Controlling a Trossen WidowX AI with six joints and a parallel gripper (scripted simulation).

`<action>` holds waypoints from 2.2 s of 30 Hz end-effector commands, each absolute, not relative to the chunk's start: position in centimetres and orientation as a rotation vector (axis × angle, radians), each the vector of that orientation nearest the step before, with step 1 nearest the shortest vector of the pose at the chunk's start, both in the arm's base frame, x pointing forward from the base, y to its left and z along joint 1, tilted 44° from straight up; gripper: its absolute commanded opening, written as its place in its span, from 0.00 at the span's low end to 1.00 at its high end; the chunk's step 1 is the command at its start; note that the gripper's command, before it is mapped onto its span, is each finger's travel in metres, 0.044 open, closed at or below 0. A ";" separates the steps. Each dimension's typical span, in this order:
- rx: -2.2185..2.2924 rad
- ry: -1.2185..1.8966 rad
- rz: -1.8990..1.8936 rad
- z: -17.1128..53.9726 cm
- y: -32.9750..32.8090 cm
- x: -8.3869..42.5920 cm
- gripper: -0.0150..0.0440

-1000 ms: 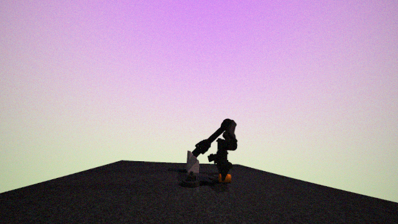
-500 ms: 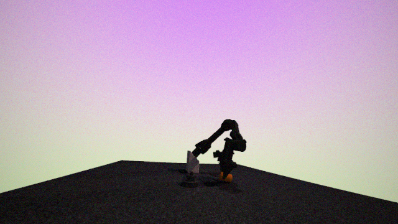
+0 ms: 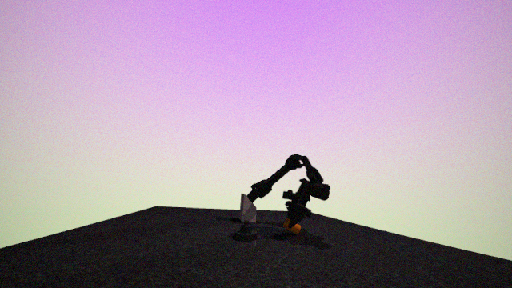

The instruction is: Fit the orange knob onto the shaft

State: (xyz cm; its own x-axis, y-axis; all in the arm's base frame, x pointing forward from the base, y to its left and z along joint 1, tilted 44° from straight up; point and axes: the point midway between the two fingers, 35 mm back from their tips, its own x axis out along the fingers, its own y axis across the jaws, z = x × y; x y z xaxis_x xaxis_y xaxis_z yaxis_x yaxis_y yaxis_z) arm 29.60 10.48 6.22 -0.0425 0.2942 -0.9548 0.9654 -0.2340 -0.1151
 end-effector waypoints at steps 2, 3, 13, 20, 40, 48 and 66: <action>1.500 1.297 -1.366 6.7 10.7 29.8 0.56; 1.485 1.286 -1.375 6.8 10.8 29.8 0.56; 1.335 1.178 -1.468 7.7 11.5 30.1 0.56; 1.229 1.101 -1.526 8.3 12.0 30.3 0.56; 0.973 0.909 -1.637 9.5 13.7 30.8 0.56; 0.984 0.918 -1.632 9.7 13.9 30.8 0.56; 0.985 0.921 -1.626 9.7 14.0 30.8 0.69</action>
State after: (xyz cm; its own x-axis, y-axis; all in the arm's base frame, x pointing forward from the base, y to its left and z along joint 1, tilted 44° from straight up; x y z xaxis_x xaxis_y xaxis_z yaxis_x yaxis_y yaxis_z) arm 30.80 13.97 9.75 -0.1851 -0.3512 -0.9178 0.9677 -0.2277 -0.1081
